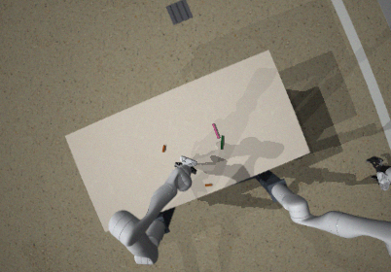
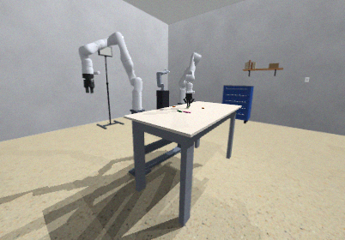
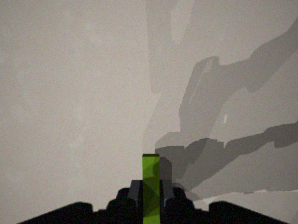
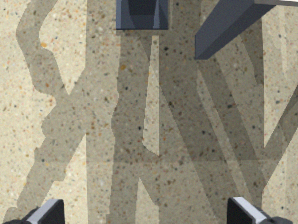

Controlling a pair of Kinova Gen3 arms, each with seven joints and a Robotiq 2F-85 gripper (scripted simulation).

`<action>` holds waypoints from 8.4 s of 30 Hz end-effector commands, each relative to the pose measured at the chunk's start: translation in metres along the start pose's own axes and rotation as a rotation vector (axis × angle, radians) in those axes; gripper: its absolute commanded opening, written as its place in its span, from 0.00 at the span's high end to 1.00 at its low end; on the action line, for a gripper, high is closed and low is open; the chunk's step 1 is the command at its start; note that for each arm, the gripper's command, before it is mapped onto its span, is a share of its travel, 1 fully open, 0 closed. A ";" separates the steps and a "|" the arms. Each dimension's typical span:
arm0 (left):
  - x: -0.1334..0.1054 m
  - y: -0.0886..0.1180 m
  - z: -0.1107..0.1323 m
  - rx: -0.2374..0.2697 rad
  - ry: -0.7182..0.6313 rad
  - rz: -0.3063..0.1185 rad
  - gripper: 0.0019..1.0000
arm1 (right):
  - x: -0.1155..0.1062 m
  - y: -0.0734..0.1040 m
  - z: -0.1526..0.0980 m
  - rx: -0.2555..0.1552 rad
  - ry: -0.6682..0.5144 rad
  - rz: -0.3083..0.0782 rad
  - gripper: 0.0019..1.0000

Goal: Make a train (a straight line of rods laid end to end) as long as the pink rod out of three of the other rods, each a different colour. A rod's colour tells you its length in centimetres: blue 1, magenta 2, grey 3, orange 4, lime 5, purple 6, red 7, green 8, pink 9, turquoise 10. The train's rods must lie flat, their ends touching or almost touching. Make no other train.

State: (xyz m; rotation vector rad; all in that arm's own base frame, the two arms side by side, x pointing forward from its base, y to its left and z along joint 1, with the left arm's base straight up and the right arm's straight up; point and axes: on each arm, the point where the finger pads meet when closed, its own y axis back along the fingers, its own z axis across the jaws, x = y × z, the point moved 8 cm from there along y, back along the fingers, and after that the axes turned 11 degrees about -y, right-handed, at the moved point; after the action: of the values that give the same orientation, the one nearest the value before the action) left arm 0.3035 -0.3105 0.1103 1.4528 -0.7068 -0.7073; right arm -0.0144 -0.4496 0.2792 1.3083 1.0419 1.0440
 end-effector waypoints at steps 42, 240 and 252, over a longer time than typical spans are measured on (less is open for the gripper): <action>0.000 -0.006 0.000 0.001 0.000 0.002 0.83 | 0.000 0.001 0.000 0.000 0.000 -0.002 0.00; -0.003 0.170 0.001 0.001 0.000 0.002 0.00 | 0.000 0.001 0.000 0.000 0.000 -0.002 0.00; -0.003 0.170 0.001 0.001 0.000 0.002 0.00 | 0.000 0.001 0.000 0.000 0.000 -0.002 0.00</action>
State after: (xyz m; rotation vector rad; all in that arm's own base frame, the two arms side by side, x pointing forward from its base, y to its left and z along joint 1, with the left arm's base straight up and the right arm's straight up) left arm 0.3012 -0.3086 0.2799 1.4528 -0.7068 -0.7072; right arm -0.0144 -0.4496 0.2792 1.3083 1.0419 1.0440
